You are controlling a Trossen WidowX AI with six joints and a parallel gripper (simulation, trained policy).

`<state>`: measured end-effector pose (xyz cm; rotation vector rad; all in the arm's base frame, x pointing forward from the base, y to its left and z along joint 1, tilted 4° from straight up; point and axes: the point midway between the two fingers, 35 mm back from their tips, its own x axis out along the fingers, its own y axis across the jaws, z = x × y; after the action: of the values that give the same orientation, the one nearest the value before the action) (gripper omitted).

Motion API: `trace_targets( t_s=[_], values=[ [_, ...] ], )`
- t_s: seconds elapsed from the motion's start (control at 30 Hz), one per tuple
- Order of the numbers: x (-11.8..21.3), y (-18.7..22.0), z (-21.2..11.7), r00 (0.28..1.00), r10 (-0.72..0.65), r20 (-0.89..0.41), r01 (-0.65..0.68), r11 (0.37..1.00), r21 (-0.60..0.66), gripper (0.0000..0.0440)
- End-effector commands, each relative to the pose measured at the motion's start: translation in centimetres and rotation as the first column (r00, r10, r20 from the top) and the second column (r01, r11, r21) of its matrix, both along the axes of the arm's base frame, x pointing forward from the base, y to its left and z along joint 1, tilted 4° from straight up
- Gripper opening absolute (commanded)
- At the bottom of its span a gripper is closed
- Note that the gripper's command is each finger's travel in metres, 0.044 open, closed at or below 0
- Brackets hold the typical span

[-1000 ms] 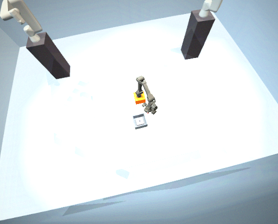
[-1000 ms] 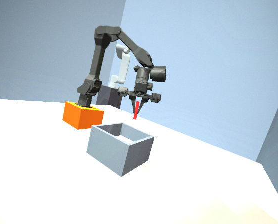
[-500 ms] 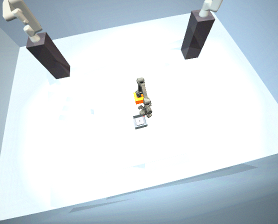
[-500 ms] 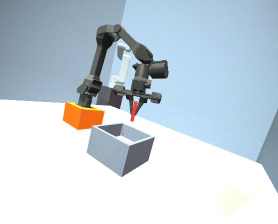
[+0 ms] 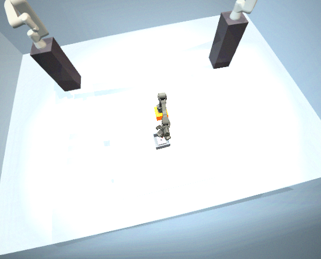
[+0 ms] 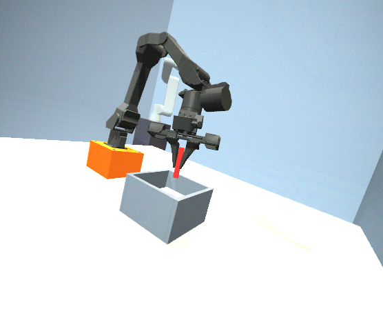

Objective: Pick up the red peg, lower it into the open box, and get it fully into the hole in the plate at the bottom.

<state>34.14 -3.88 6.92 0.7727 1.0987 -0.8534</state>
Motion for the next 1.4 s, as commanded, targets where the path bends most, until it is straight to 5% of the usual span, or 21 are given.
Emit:
trace_targets(
  t_s=[0.0,0.2,0.37,0.53,1.0,1.37],
  values=[
    [0.5,-0.6,-1.0,1.000,-0.003,-0.015,0.003,1.000,0.015,0.0006],
    [0.8,-1.1,-3.1,0.999,-0.001,-0.045,0.002,1.000,0.029,0.0026],
    [0.9,-1.6,-4.6,0.997,0.021,-0.077,-0.019,0.999,0.029,0.0143],
    [1.7,-2.1,-5.1,0.995,0.034,-0.091,-0.032,0.999,0.021,0.0177],
    [6.0,-5.4,-4.4,0.998,0.046,-0.032,-0.047,0.998,-0.037,0.0440],
    [8.5,-8.7,-2.5,0.998,0.014,0.066,-0.007,0.995,-0.100,0.0440]
  ],
)
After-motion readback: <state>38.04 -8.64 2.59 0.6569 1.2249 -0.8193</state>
